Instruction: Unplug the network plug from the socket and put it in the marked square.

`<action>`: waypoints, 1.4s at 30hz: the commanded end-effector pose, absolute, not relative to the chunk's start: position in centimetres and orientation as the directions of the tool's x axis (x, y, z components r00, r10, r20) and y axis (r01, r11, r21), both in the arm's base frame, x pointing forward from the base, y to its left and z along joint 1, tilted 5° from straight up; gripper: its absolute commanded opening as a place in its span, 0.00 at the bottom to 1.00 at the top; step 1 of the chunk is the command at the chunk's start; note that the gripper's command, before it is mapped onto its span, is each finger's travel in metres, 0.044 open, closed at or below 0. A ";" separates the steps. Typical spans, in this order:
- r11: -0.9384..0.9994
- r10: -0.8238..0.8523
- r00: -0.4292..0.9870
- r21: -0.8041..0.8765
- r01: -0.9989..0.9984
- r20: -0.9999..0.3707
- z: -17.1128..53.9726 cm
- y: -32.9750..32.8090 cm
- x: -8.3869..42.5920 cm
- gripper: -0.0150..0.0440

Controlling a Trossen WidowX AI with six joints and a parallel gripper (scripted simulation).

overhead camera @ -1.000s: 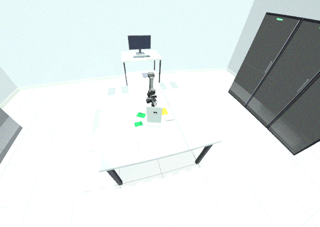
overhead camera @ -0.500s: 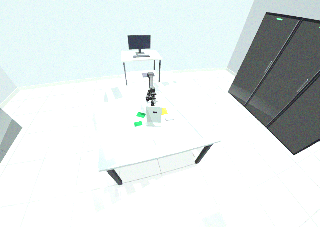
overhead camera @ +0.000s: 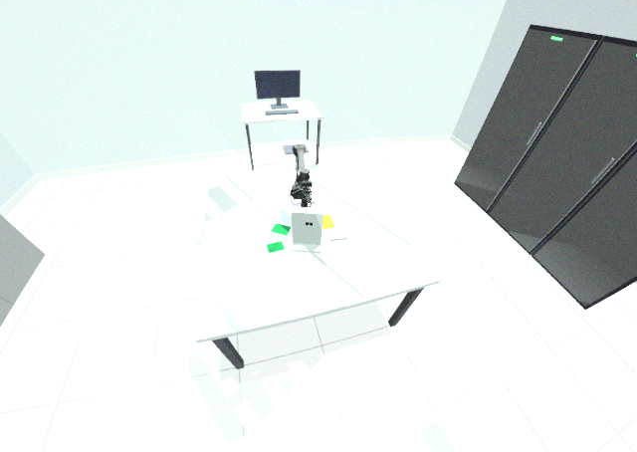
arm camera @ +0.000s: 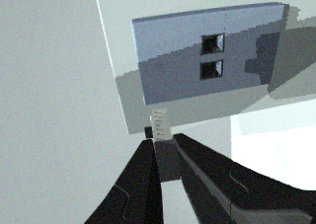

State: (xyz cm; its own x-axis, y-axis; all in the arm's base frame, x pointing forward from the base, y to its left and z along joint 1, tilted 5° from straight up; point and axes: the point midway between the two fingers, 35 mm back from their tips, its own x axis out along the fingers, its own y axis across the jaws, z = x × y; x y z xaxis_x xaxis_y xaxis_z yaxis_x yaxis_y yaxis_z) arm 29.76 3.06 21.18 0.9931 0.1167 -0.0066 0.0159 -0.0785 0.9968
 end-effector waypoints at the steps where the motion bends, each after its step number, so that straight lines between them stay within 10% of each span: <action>1: -0.075 0.139 0.990 0.996 0.047 -0.036 20.9 3.6 29.8 0.25; 42: 0.412 0.397 0.465 0.607 0.680 -0.791 8.8 15.0 22.8 0.25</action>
State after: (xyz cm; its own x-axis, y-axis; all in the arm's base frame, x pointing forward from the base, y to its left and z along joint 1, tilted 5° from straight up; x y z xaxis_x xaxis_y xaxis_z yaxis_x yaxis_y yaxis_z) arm 22.95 14.82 8.96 0.4811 0.3977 -0.7813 0.6762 0.3988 0.6194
